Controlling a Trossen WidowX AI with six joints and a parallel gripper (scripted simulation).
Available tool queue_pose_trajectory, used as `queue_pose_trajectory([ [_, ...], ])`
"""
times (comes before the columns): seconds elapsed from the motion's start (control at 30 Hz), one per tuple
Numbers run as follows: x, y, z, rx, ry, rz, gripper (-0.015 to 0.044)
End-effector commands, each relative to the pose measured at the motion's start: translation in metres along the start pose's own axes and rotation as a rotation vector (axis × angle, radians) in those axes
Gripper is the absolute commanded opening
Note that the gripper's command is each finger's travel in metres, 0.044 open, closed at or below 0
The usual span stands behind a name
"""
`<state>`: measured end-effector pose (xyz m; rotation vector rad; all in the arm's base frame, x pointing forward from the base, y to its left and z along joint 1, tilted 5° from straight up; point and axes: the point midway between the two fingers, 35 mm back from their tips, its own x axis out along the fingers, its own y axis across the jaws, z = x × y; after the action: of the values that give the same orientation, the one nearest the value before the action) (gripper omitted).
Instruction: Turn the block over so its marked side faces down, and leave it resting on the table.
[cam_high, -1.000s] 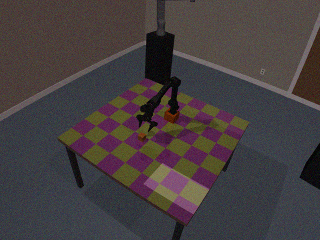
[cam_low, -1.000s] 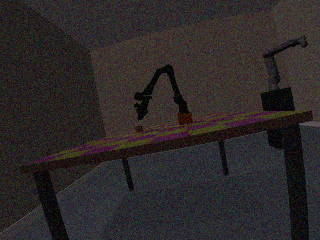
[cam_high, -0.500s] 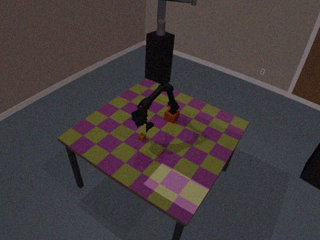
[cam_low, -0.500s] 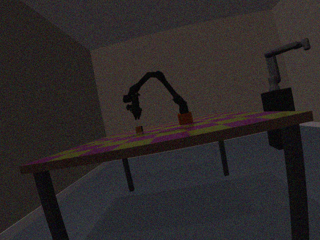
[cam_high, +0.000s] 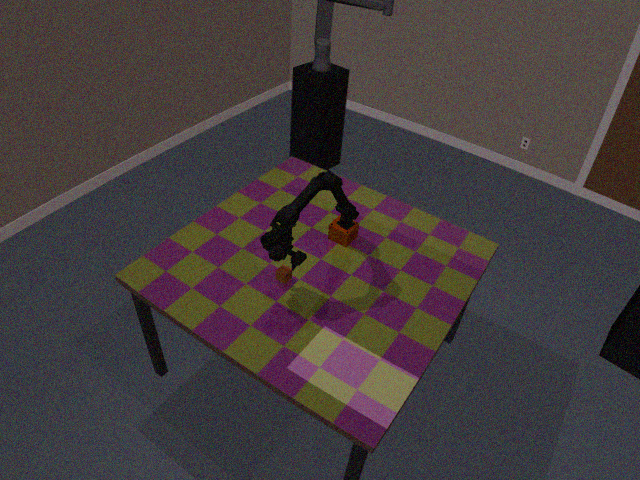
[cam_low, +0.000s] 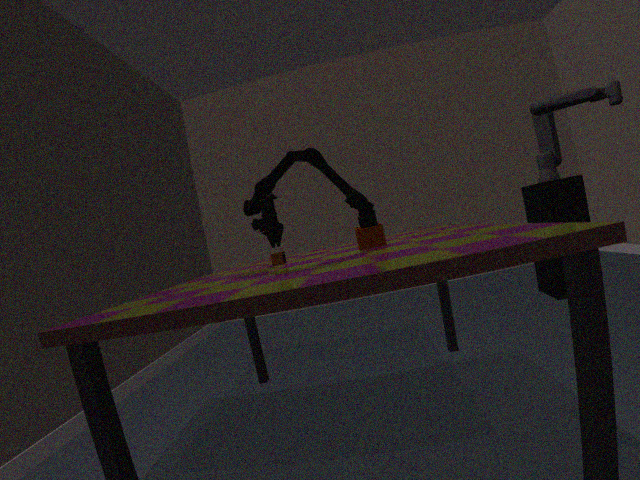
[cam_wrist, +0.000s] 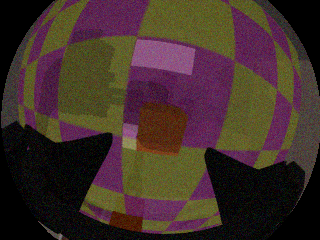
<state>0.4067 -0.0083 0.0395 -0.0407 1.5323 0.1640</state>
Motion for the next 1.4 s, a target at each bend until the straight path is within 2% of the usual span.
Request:
queue_pose_trajectory([
  [0.0,0.010,0.000,0.000,0.002,-0.004,-0.004,0.0440],
  [0.87,0.047,0.000,0.000,0.002,-0.004,-0.004,0.0440],
  [1.13,0.047,0.000,0.000,0.002,-0.004,-0.004,0.0230],
  [1.37,0.047,0.000,0.000,0.002,-0.004,-0.004,0.0183],
])
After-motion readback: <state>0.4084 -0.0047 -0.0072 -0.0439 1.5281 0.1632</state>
